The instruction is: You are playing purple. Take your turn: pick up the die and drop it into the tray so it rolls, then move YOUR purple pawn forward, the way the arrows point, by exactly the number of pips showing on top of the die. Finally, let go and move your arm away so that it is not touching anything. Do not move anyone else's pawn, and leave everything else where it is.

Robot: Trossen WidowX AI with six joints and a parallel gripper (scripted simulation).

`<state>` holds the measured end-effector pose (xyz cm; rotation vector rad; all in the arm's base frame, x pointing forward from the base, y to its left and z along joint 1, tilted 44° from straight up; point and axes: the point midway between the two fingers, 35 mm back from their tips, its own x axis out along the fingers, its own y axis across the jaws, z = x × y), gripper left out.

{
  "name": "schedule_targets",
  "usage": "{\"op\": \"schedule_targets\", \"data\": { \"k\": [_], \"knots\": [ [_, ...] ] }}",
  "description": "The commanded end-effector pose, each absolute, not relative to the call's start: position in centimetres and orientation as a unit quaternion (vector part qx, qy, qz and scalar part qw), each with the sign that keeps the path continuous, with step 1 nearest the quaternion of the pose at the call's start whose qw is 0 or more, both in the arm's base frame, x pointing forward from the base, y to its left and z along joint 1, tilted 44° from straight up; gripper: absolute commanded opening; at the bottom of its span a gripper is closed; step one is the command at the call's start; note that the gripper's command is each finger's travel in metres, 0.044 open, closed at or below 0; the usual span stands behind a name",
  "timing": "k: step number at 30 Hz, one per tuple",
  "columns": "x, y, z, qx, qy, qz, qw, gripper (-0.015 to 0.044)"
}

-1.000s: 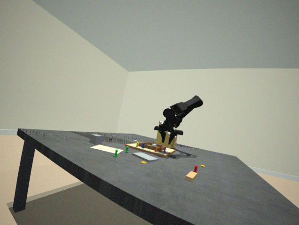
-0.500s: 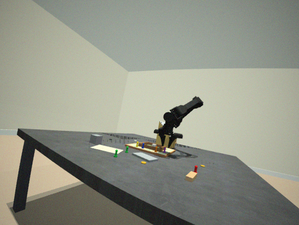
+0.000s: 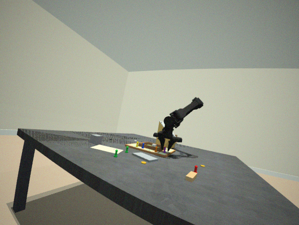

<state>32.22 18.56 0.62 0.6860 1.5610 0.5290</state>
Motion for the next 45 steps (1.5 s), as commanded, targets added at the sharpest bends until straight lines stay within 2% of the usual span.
{"op": "schedule_targets", "data": {
  "k": [1,4,14,19,35,45],
  "knots": [
    [32.0,18.7,0.1,0.299,0.685,0.227,0.625,0.0147],
    [32.0,18.7,0.1,0.299,0.685,0.227,0.625,0.0069],
    [32.0,18.7,0.1,0.299,0.685,0.227,0.625,0.0002],
    [32.3,18.0,0.7,0.298,0.685,0.226,0.625,0.0000],
    [32.3,9.9,8.6,0.297,0.685,0.225,0.626,0.0000],
    [30.8,10.2,8.7,0.297,0.685,0.225,0.626,0.0000]
  ]
}}
